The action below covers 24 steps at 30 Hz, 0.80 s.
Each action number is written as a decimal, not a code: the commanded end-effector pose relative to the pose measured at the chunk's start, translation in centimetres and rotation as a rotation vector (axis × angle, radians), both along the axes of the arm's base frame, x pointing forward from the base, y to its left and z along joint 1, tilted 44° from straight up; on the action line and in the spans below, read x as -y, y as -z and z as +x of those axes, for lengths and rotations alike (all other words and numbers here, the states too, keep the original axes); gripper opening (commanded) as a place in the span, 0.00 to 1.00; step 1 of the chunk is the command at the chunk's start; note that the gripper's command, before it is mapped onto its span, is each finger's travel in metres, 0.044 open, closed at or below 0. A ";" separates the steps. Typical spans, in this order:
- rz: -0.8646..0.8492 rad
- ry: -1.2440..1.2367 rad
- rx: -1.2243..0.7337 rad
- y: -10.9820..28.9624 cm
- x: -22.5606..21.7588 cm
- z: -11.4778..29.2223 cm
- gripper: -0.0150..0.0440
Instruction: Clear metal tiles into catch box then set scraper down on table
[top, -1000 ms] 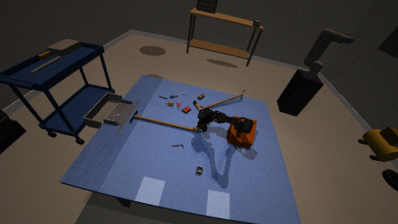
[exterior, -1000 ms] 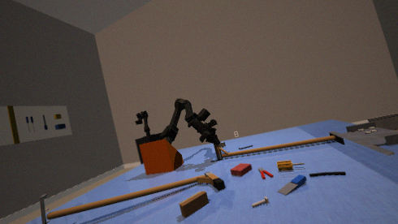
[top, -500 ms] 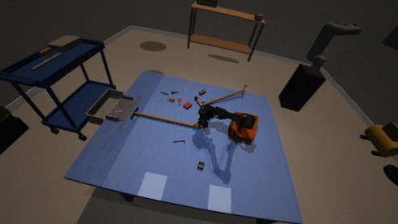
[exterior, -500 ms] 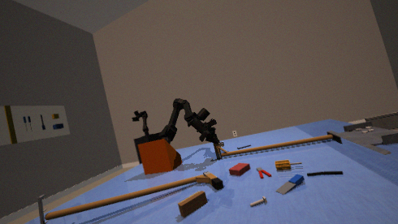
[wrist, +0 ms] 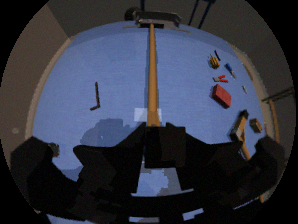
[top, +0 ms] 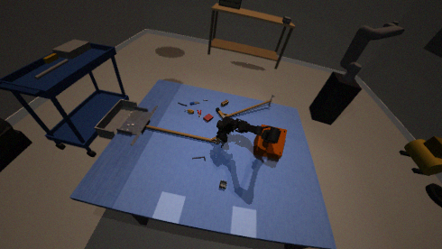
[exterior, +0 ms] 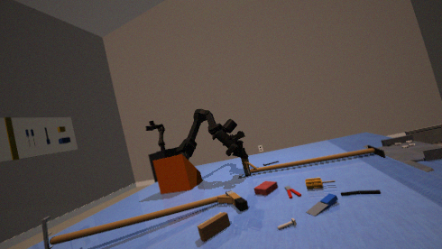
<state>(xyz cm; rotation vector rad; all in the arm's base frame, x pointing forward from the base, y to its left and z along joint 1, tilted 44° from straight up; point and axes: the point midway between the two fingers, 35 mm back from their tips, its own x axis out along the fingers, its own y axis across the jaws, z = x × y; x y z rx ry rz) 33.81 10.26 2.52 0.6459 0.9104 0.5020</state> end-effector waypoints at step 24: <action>0.001 0.002 0.019 -0.6 -0.7 4.3 0.25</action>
